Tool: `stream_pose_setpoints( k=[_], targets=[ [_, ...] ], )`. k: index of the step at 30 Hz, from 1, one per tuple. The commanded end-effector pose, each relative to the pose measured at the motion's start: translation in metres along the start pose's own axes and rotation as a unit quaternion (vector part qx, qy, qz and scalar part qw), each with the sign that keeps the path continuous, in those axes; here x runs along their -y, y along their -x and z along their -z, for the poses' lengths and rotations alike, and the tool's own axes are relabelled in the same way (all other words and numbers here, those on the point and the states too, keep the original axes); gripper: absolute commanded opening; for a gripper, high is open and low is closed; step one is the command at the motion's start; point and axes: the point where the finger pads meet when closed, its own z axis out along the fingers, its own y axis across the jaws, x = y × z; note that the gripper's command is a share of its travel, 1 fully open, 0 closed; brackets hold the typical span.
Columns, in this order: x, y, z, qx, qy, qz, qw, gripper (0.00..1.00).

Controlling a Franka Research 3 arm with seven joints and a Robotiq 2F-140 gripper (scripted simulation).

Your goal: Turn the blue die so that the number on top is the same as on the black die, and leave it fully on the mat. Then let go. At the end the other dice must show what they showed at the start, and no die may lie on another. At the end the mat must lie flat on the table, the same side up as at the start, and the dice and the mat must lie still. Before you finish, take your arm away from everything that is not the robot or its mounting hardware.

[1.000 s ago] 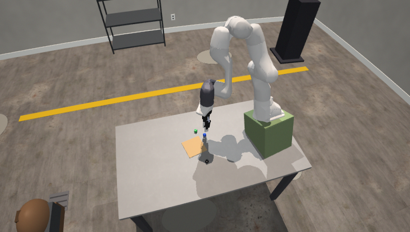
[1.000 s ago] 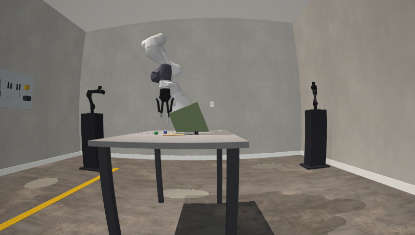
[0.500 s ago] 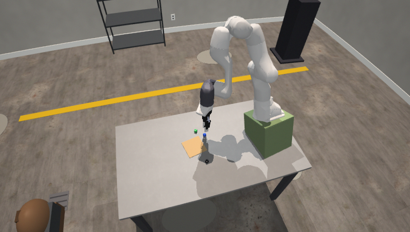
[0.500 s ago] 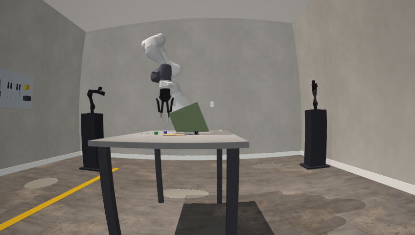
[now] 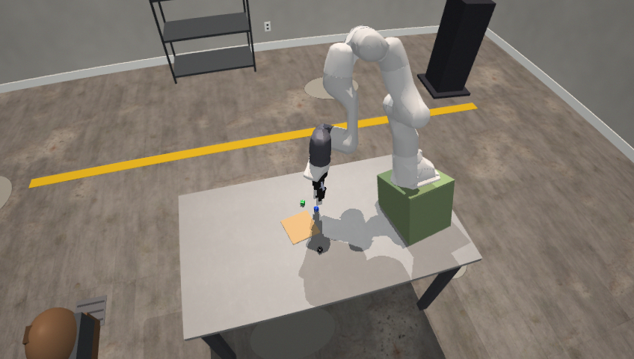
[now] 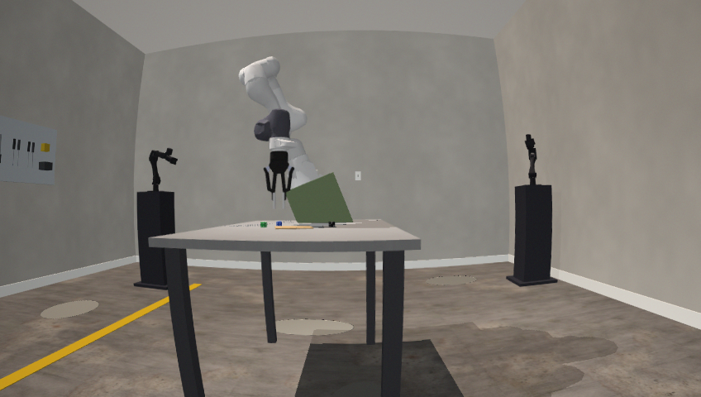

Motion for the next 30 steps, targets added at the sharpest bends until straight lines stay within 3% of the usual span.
stream_pose_setpoints(
  k=[1, 30],
  targets=[
    [0.0, -0.001, -0.004, -0.002, -0.001, -0.004, 1.0, 0.21],
    [0.0, -0.002, -0.039, -0.002, -0.001, -0.004, 1.0, 0.21]
  ],
)
